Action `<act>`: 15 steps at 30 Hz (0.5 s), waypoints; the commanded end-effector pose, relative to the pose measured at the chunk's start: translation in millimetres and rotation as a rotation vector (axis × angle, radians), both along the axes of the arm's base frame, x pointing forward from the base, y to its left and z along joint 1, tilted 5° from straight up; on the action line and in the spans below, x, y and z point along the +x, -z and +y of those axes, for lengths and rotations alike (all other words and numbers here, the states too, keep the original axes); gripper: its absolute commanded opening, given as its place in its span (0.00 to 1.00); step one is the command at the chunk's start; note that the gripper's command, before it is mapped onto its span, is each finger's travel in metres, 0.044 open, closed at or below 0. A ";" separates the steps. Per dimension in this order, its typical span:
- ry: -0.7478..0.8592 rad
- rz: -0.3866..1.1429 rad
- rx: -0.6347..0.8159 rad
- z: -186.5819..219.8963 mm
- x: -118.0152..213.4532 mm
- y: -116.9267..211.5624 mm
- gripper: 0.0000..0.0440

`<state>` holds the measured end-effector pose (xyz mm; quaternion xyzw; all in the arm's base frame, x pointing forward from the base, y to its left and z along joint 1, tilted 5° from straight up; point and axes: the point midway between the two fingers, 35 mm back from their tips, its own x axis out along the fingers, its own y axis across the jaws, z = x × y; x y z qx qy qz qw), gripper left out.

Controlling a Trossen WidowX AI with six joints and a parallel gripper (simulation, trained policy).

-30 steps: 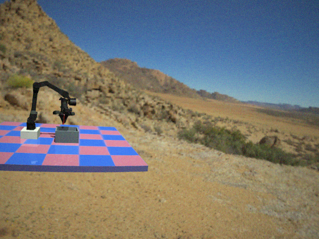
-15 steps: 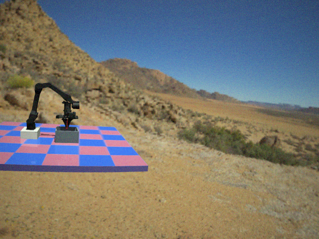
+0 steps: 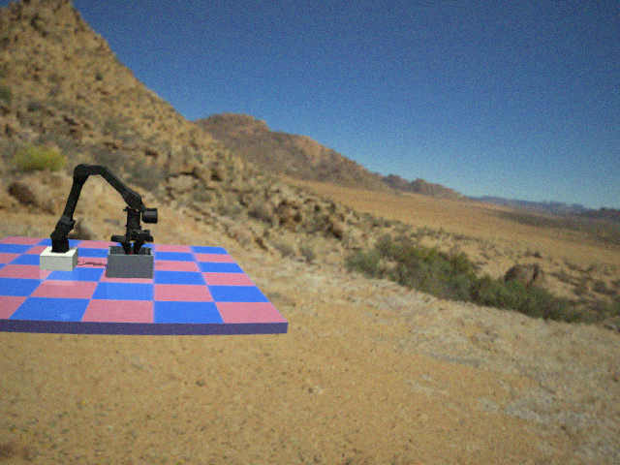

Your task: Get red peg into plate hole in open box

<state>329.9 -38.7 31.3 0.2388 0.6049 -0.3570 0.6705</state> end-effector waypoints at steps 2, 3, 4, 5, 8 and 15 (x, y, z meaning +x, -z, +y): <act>-0.010 -0.009 0.028 -2.8 11.2 -1.6 0.54; -0.011 -0.012 0.036 -3.0 14.5 -3.0 0.60; -0.012 -0.016 0.044 -3.1 18.2 -4.7 0.66; -0.013 -0.019 0.052 -3.1 22.0 -6.4 0.71; -0.018 -0.029 0.078 -2.4 33.6 -10.9 0.88; -0.046 -0.090 0.149 6.1 66.1 -26.7 1.00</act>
